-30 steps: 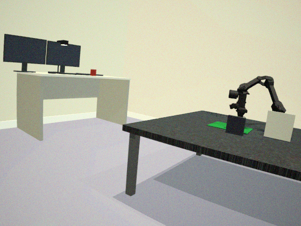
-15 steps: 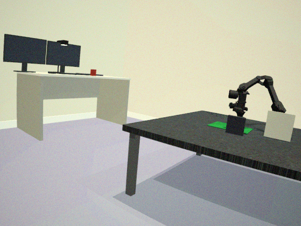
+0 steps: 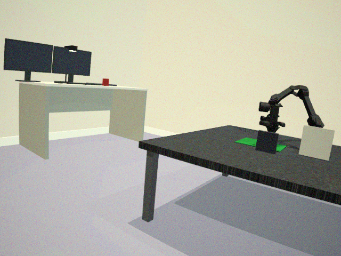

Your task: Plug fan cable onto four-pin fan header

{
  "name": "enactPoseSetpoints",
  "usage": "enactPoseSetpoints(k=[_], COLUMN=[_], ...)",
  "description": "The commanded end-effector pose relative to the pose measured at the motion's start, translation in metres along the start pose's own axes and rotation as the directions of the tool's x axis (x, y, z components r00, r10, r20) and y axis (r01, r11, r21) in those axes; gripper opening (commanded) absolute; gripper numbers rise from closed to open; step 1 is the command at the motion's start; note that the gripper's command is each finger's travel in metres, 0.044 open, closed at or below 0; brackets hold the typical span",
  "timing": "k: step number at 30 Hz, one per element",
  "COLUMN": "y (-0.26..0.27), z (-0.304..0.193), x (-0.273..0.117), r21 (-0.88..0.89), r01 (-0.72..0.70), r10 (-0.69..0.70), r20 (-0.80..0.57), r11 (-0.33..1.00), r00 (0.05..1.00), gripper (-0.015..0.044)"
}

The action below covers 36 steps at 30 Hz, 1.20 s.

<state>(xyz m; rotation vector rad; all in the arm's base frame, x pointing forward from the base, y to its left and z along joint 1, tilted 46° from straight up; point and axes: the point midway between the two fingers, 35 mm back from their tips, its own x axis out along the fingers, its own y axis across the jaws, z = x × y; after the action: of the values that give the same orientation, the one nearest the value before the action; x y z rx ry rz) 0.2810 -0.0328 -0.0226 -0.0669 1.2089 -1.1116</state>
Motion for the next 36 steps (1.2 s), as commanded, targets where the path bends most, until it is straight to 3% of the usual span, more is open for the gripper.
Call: enactPoseSetpoints(k=[1, 17, 36], y=[0.004, 0.012, 0.021], z=[-0.003, -0.013, -0.025], x=[0.001, 0.001, 0.001], r21=[0.144, 0.642, 0.977], r01=[-0.001, 0.002, 0.005], r10=[0.002, 0.002, 0.001], r20=[-0.006, -0.006, -0.006], r11=[0.99, 0.767, 0.215], r00=[1.0, 1.0, 1.0], gripper=[0.0, 0.0, 0.0])
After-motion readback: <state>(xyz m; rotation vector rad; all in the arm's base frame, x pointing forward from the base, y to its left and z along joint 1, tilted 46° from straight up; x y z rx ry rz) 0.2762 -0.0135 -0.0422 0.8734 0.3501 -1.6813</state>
